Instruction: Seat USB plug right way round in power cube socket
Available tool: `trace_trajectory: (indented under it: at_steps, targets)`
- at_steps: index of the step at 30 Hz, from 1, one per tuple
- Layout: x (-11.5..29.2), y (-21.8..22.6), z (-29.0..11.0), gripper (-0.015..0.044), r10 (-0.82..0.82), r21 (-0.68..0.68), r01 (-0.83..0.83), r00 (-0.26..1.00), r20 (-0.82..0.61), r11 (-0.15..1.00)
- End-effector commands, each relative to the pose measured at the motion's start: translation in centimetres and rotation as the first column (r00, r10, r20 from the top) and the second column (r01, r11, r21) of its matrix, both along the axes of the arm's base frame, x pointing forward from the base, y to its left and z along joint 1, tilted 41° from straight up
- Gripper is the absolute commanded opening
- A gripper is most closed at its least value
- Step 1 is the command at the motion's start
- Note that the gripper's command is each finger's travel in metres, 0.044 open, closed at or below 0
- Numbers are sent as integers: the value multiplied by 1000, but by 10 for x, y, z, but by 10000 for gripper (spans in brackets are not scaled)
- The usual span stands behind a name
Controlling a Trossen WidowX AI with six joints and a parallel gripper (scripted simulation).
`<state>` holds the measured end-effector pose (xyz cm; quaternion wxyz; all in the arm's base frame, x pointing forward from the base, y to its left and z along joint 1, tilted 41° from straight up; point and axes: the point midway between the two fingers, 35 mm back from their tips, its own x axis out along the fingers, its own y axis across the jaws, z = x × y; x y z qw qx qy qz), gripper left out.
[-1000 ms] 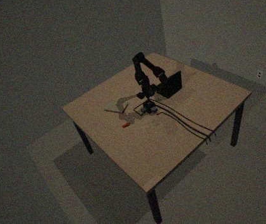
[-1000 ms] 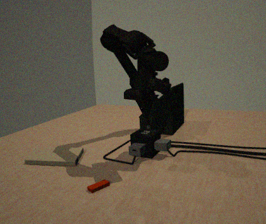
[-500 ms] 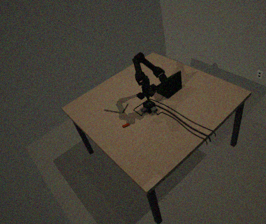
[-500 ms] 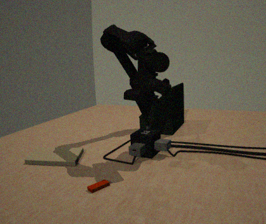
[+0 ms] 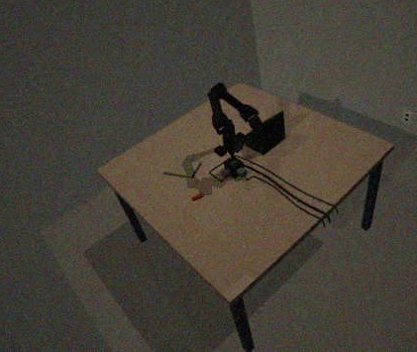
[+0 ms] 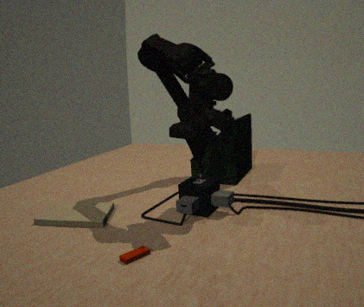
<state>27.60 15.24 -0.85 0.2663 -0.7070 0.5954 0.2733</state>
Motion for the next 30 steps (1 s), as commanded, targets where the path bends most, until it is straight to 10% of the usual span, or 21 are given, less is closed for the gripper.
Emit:
trace_trajectory:
  at_steps: [1, 30]
  targets:
    - [1, -1, 0, 0, -1, -9, 1, 1000, 4, 1000]
    - [1, -5, -1, 0, -2, -44, 3, 1000, 9, 999]
